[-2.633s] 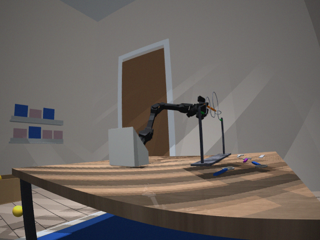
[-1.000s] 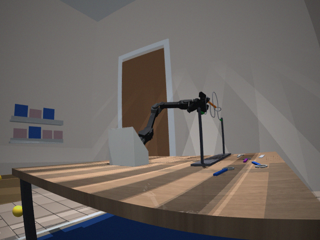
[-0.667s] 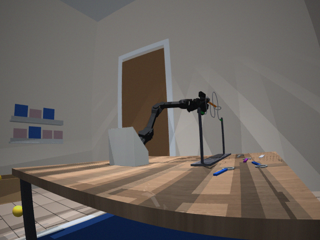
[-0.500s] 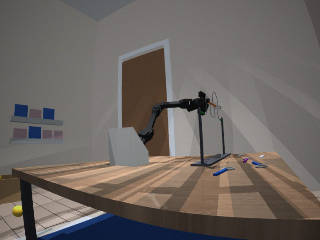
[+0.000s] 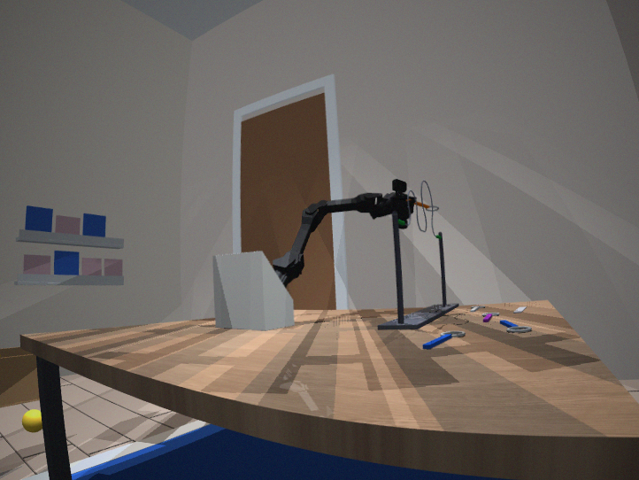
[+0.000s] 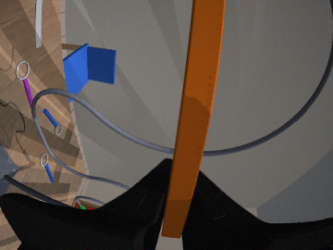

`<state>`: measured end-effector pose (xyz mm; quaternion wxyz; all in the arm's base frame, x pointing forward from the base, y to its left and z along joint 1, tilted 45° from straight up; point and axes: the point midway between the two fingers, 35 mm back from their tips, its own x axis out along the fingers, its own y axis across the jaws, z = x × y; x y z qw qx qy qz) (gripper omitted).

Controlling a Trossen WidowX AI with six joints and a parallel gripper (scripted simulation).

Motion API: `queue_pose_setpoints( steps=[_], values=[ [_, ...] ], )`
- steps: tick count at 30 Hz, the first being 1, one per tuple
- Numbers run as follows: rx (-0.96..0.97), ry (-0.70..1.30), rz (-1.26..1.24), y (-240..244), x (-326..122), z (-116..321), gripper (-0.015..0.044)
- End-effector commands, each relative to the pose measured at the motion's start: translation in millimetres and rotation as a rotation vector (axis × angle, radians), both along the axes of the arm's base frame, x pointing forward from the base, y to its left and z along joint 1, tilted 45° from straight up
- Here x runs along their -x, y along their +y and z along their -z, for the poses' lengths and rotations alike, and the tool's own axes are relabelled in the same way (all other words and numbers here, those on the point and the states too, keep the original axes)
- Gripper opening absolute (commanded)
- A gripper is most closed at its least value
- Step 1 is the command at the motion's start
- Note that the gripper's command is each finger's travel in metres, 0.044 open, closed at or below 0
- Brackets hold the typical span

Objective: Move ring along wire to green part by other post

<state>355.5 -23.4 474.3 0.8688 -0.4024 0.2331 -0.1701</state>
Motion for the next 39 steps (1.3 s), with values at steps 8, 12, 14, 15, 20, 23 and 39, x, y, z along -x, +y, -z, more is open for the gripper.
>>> queue_pose_setpoints(
  steps=[8,12,14,15,20,23,39],
  values=[
    [-0.136,-0.031,-0.005,3.1,-1.1,1.2,-0.015],
    [-0.186,-0.039,-0.007,4.6,-1.5,2.7,-0.015],
    [-0.211,-0.043,-0.009,5.3,-1.7,3.3,-0.015],
    [-0.224,-0.045,-0.009,5.7,-1.7,3.7,-0.015],
    [-0.281,-0.054,-0.012,7.5,-2.2,5.1,-0.015],
    [-0.315,-0.059,-0.015,8.6,-2.4,5.9,-0.015],
    [-0.506,-0.091,-0.027,15.2,-4.0,9.8,-0.015]
  ],
)
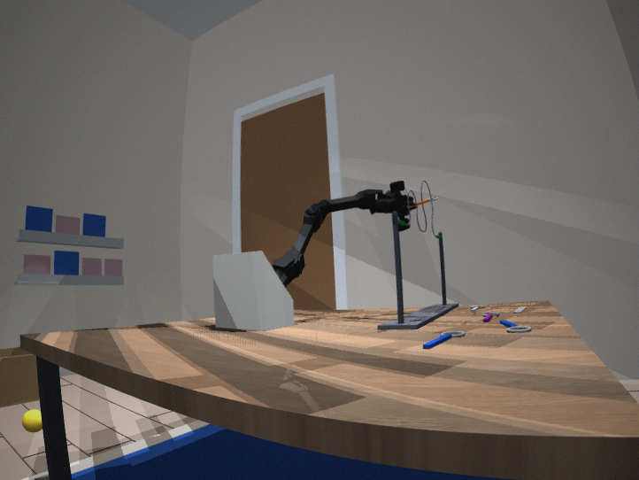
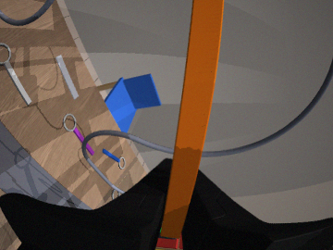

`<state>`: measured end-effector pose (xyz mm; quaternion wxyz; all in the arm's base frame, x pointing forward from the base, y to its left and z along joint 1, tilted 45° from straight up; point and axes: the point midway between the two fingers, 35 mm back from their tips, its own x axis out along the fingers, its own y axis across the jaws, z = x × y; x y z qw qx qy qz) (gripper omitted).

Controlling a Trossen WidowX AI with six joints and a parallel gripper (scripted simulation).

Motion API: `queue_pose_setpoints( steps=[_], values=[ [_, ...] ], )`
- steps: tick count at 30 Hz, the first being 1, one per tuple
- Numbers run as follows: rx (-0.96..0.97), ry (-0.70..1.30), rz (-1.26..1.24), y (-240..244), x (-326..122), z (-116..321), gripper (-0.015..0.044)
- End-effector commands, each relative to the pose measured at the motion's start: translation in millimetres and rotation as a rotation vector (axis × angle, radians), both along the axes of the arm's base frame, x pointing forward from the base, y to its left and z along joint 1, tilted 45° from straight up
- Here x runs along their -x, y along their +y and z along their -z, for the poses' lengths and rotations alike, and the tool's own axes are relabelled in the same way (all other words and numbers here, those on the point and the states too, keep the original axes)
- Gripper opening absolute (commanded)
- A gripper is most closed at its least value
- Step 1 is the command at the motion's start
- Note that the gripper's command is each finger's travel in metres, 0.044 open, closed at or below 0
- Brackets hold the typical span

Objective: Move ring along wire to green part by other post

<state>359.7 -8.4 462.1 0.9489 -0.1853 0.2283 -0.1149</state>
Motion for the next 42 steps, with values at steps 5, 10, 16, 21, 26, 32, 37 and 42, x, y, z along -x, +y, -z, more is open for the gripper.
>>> queue_pose_setpoints(
  steps=[5,10,16,21,26,32,37,42],
  values=[
    [-0.099,-0.025,-0.004,2.6,-0.3,-1.3,-0.015],
    [-0.162,-0.036,-0.008,5.0,-0.9,-0.4,-0.015],
    [-0.237,-0.05,-0.014,7.9,-1.5,0.4,-0.015],
    [-0.3,-0.061,-0.019,10.3,-2.1,1.0,-0.015],
    [-0.362,-0.073,-0.024,12.8,-2.7,1.4,-0.015],
    [-0.437,-0.088,-0.03,15.8,-3.4,1.7,-0.015],
    [-0.5,-0.1,-0.036,18.3,-3.9,1.8,-0.015],
    [-0.563,-0.113,-0.041,20.9,-4.5,1.7,-0.015]
  ],
)
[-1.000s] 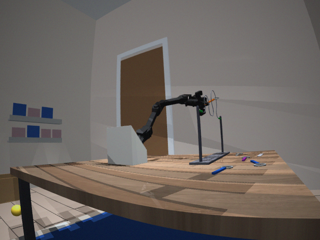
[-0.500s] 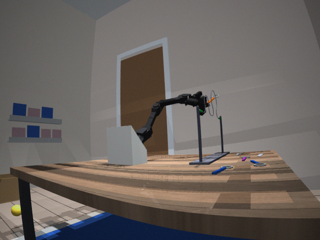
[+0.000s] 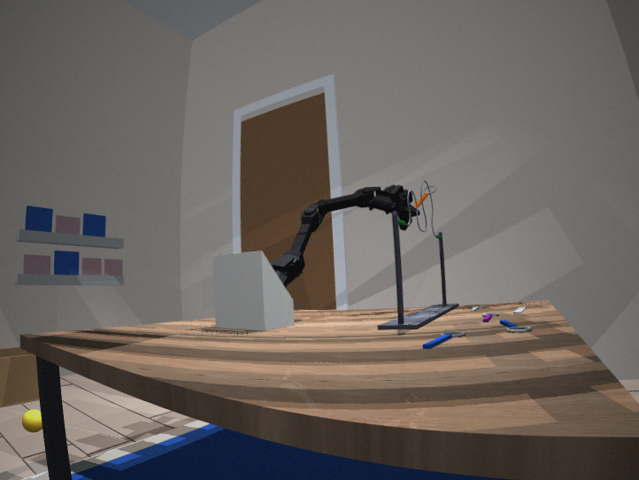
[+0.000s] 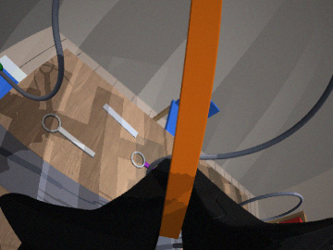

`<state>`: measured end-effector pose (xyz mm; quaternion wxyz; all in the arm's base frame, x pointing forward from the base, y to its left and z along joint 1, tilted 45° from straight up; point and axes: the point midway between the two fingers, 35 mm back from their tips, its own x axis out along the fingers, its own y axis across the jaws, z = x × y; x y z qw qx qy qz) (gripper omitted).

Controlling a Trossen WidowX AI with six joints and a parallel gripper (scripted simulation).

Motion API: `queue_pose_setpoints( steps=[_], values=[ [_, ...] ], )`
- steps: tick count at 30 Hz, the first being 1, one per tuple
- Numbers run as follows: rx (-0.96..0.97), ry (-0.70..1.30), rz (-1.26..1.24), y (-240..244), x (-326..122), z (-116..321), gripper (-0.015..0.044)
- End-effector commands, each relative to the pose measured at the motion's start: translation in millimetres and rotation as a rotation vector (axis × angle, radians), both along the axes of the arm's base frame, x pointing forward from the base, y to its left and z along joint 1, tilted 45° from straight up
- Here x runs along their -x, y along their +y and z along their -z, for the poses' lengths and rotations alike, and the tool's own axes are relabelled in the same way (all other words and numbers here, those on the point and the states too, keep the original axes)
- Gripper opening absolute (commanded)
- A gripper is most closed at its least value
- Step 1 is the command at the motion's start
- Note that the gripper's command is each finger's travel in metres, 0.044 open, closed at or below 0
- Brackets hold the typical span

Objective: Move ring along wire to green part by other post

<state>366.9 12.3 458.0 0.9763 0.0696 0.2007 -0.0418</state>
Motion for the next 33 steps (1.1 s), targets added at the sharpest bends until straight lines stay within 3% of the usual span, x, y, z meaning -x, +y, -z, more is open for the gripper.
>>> queue_pose_setpoints(
  steps=[1,33],
  values=[
    [-0.048,-0.017,-0.001,0.6,2.6,-2.5,-0.015],
    [-0.448,-0.106,-0.032,15.9,-0.8,-6.9,-0.015]
  ],
)
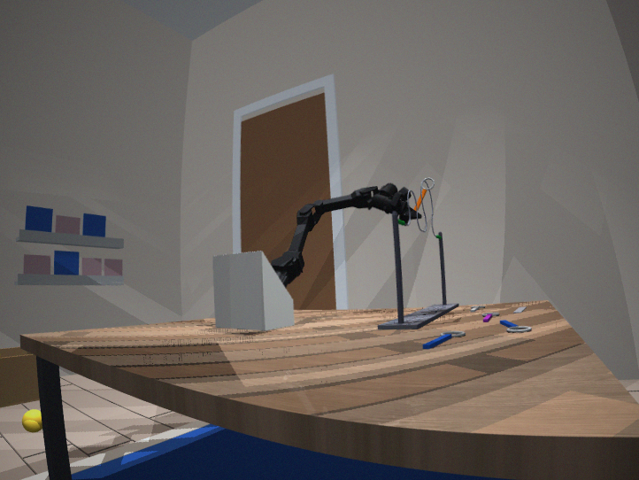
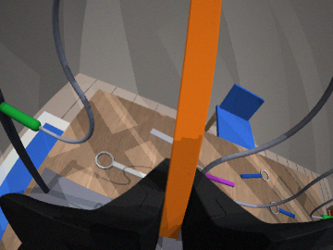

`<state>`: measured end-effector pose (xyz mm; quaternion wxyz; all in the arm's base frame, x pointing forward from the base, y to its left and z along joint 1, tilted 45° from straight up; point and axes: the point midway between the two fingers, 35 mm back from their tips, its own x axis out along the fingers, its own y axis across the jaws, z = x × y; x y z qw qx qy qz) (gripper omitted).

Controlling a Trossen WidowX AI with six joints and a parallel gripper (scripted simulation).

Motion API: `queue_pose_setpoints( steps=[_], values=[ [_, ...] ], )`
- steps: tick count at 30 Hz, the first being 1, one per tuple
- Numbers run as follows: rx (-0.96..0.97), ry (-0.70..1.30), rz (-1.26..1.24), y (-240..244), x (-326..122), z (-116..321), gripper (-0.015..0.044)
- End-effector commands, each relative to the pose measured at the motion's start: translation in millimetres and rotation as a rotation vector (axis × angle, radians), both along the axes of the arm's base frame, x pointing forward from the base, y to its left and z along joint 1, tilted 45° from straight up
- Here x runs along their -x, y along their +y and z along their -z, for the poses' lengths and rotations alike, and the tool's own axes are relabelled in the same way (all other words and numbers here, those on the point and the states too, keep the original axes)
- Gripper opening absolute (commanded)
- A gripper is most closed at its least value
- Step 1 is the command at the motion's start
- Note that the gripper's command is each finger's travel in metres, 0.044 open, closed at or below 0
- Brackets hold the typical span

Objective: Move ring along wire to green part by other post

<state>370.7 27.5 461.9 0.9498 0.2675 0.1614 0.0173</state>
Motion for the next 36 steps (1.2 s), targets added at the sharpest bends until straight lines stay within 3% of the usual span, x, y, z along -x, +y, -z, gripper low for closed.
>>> queue_pose_setpoints(
  steps=[1,36],
  values=[
    [-0.047,-0.017,-0.002,1.1,2.9,-3.2,-0.015],
    [-0.477,-0.11,-0.013,14.1,0.4,-15.0,-0.015]
  ],
)
